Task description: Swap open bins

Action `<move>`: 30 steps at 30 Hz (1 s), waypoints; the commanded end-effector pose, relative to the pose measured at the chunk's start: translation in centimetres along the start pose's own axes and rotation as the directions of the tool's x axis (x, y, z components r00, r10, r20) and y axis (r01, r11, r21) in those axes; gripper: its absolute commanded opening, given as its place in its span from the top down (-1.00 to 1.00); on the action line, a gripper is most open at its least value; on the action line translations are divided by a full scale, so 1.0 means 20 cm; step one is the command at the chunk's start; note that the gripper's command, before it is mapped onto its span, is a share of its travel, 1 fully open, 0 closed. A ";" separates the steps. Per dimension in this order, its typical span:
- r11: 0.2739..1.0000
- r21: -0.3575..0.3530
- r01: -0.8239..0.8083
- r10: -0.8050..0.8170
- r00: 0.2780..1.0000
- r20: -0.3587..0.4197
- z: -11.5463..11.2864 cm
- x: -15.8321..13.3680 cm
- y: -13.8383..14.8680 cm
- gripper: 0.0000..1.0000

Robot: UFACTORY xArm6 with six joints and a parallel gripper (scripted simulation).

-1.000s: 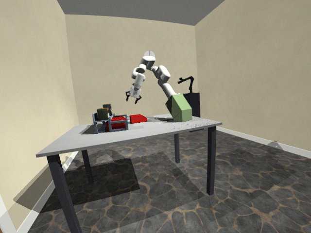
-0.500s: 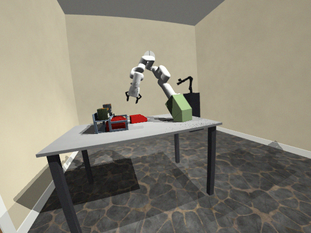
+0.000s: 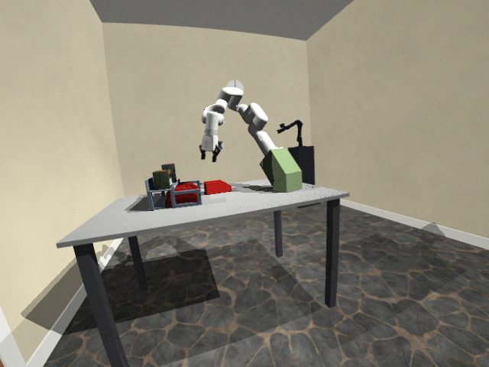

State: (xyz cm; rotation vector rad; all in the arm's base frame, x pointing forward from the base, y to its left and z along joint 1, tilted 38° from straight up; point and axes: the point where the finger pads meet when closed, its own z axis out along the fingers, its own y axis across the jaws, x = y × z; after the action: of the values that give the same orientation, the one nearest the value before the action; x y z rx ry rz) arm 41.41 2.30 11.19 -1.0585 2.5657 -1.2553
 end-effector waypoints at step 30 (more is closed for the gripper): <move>0.776 -0.112 -0.621 0.606 0.783 -0.144 -0.08 -0.07 0.11 -1.00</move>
State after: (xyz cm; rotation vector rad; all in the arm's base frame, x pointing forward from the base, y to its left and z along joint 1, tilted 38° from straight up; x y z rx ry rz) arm 40.71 4.79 10.35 -0.1829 2.7564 -0.9807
